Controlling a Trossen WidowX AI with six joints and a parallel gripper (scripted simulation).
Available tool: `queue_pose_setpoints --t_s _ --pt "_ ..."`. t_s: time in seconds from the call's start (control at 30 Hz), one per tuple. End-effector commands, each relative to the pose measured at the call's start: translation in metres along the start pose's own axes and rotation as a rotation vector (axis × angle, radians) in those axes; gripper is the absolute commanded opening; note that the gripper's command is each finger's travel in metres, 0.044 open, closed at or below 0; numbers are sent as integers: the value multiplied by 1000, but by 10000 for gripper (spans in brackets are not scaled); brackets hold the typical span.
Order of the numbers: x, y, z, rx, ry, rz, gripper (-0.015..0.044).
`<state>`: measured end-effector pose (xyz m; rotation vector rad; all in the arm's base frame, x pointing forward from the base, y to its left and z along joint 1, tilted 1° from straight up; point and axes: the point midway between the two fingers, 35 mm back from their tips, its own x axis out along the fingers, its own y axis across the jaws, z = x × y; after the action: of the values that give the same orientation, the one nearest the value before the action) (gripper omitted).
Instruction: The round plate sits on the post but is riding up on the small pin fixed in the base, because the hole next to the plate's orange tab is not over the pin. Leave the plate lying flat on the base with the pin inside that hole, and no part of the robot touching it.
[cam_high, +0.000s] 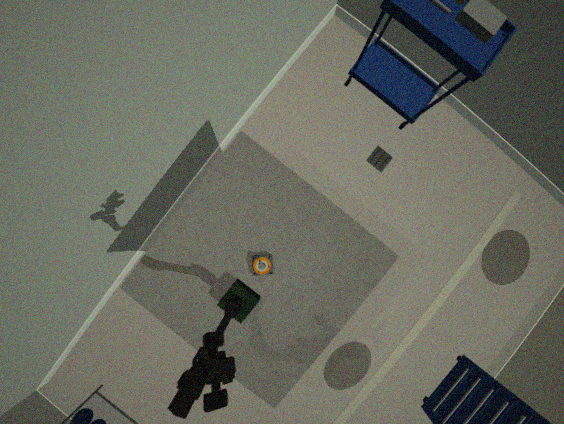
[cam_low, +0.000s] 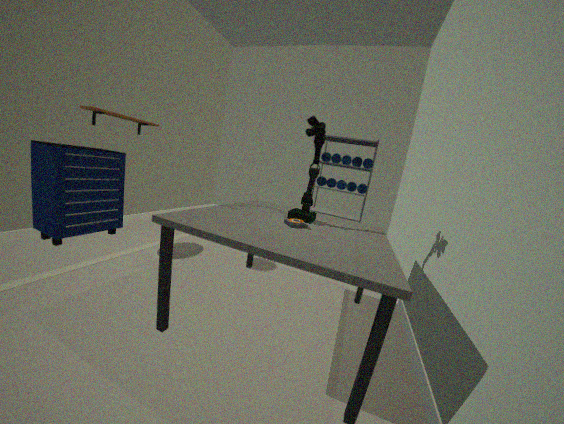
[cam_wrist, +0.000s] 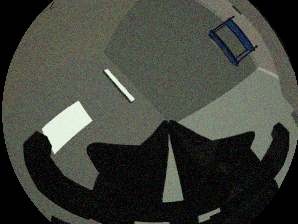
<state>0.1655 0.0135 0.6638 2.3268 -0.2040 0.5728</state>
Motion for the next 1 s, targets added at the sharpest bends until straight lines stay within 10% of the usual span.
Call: queue_pose_setpoints --t_s 0.0,0.43,0.97 --pt "29 -49 30 -192 -88 -121 0" --pt "63 -246 159 -957 -126 -793 0" --pt "-74 -440 326 -1526 634 -1863 0"
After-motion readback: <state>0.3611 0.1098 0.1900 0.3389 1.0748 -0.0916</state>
